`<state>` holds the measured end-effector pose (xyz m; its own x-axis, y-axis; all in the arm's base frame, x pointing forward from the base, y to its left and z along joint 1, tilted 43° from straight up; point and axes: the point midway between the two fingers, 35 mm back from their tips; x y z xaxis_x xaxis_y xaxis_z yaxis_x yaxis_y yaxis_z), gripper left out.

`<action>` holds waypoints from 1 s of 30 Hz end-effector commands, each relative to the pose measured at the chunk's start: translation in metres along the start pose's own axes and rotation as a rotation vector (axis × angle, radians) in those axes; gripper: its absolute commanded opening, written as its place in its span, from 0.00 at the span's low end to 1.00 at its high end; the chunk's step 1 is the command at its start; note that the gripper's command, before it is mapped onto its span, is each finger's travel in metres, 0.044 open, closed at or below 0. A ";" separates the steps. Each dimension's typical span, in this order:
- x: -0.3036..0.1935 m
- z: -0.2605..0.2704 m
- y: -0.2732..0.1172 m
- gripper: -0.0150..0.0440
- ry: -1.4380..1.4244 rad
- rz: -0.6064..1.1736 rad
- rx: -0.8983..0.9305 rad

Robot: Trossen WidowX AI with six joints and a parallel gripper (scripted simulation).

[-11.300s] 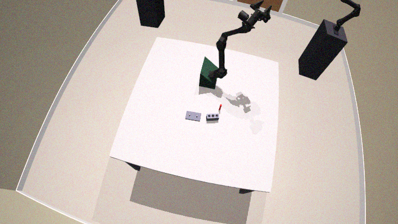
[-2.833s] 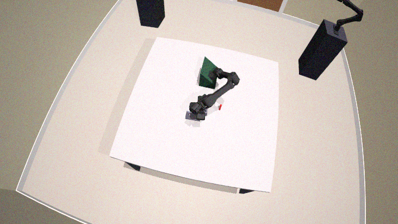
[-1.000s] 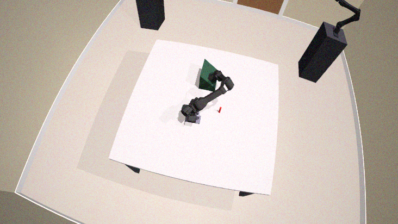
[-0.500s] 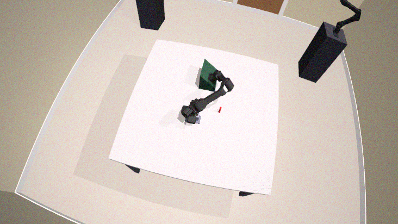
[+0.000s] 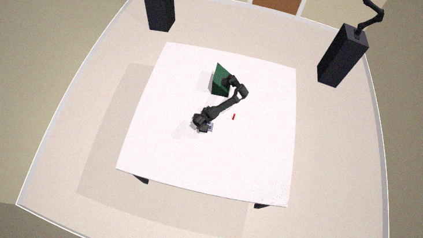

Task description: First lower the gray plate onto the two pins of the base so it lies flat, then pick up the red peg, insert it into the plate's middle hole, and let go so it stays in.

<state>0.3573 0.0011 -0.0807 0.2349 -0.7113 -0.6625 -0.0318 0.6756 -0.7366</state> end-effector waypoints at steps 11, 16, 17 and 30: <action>0.000 0.000 -0.001 0.43 -0.001 -0.001 0.002; 0.000 0.000 -0.001 0.65 -0.001 -0.001 0.002; 0.000 0.000 -0.001 0.70 -0.001 -0.001 0.002; 0.003 0.003 -0.024 1.00 0.000 -0.003 0.002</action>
<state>0.3573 -0.0016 -0.0760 0.2322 -0.7075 -0.6675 -0.0388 0.6789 -0.7332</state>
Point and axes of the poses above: the point midway between the two fingers, 35 mm back from their tips, its own y axis out along the fingers, its own z axis across the jaws, x = y × z, and after that the axes turned 7 degrees about -y, right-handed
